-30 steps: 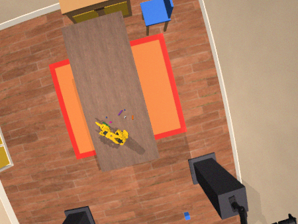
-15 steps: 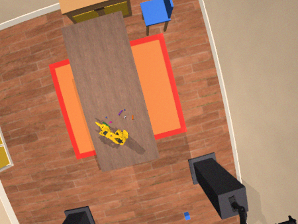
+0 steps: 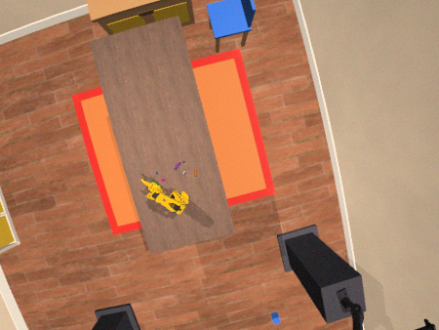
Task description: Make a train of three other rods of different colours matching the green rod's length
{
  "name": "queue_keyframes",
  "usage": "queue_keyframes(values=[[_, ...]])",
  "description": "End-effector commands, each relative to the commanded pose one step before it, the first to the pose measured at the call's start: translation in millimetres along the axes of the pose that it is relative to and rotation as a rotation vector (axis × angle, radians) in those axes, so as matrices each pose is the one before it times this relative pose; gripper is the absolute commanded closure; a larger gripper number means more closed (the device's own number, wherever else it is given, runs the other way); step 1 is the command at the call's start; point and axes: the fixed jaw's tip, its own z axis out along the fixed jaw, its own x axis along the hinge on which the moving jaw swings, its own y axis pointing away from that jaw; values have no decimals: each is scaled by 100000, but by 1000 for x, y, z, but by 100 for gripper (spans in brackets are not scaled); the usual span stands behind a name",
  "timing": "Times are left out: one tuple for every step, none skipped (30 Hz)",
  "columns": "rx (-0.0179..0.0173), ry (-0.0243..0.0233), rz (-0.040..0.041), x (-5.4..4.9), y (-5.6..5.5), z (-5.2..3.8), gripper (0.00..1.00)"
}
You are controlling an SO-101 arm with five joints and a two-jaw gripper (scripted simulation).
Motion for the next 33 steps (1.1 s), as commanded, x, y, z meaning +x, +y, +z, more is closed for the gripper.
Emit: queue_keyframes(values=[[6100, 892, 3924, 6221, -7956, -8280, 0], [27, 624, 1816, 2901, -100, -9, 0], [31, 705, 2053, 3281, -109, -12, 0], [34, 784, 2283, 3648, -117, -15, 0], [38, 859, 2502, 3997, -124, -18, 0], [41, 930, 2705, 4323, -130, -21, 0], [0, 0, 0, 0, 0, 0, 0], [0, 0, 0, 0, 0, 0, 0], [44, 994, 2892, 4622, -134, -24, 0], [46, 1051, 3059, 4888, -138, -26, 0], [48, 1101, 3204, 5119, -141, -29, 0], [50, 1142, 3324, 5313, -143, -31, 0], [52, 1175, 3420, 5466, -144, -33, 0], [53, 1199, 3489, 5576, -145, -34, 0], [53, 1213, 3531, 5643, -146, -35, 0], [54, 1218, 3545, 5665, -146, -35, 0], [53, 1213, 3531, 5643, -146, -35, 0], [53, 1199, 3489, 5576, -145, -34, 0], [52, 1175, 3420, 5466, -144, -33, 0], [50, 1142, 3324, 5313, -143, -31, 0], [48, 1101, 3204, 5119, -141, -29, 0], [46, 1051, 3059, 4888, -138, -26, 0], [44, 994, 2892, 4622, -134, -24, 0], [0, 0, 0, 0, 0, 0, 0], [0, 0, 0, 0, 0, 0, 0], [41, 930, 2705, 4323, -130, -21, 0], [38, 859, 2502, 3997, -124, -18, 0], [34, 784, 2283, 3648, -117, -15, 0], [31, 705, 2053, 3281, -109, -12, 0], [27, 624, 1816, 2901, -100, -9, 0], [24, 541, 1574, 2514, -90, -7, 0], [20, 458, 1332, 2128, -78, -5, 0], [17, 376, 1095, 1749, -67, -4, 0]])
